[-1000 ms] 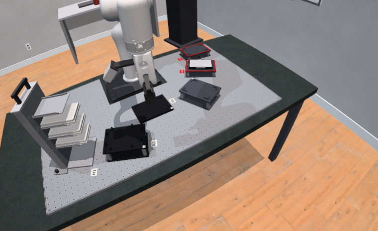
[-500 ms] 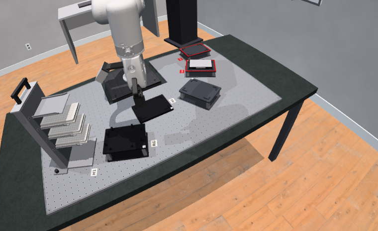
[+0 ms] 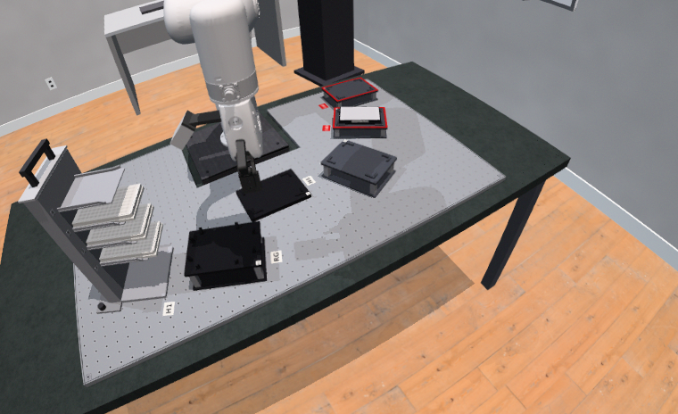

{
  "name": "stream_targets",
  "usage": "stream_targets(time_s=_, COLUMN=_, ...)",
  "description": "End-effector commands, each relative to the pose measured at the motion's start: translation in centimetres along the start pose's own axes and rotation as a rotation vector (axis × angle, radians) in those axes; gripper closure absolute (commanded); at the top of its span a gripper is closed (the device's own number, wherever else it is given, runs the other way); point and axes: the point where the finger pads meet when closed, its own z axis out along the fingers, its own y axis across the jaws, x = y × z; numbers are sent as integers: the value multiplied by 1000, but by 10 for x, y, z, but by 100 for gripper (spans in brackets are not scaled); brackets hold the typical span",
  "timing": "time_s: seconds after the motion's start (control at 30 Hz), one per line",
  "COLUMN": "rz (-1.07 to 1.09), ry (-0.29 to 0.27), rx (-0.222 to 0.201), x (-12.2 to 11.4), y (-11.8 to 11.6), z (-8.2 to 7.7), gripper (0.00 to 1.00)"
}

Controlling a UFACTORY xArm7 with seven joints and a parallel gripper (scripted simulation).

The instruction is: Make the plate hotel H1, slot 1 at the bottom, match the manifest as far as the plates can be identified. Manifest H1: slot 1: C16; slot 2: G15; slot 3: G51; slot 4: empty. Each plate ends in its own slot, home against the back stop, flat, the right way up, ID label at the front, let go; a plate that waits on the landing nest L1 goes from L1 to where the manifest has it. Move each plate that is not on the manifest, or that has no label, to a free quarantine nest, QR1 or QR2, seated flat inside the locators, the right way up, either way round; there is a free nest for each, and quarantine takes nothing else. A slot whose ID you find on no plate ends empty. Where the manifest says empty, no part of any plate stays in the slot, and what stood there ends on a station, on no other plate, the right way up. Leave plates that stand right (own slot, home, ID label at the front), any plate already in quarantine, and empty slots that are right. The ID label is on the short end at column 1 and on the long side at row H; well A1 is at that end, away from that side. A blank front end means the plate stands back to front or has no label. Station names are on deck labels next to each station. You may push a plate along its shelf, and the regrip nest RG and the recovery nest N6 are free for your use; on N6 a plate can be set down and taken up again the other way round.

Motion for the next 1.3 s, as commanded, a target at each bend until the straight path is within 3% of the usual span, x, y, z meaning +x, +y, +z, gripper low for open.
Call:
stream_targets(time_s=0.0, rz=0, ry=-1, rx=4, x=0, y=-1, z=-5, gripper=0)
stream_targets(time_s=0.13, rz=0, ry=-1, rx=4, x=0, y=-1, z=-18, gripper=0)
stream_targets(time_s=0.57, rz=0, ry=-1, rx=4, x=0, y=-1, z=-20, gripper=0)
stream_targets(time_s=1.27, rz=0, ry=-1, rx=4, x=0, y=-1, z=11, gripper=0)
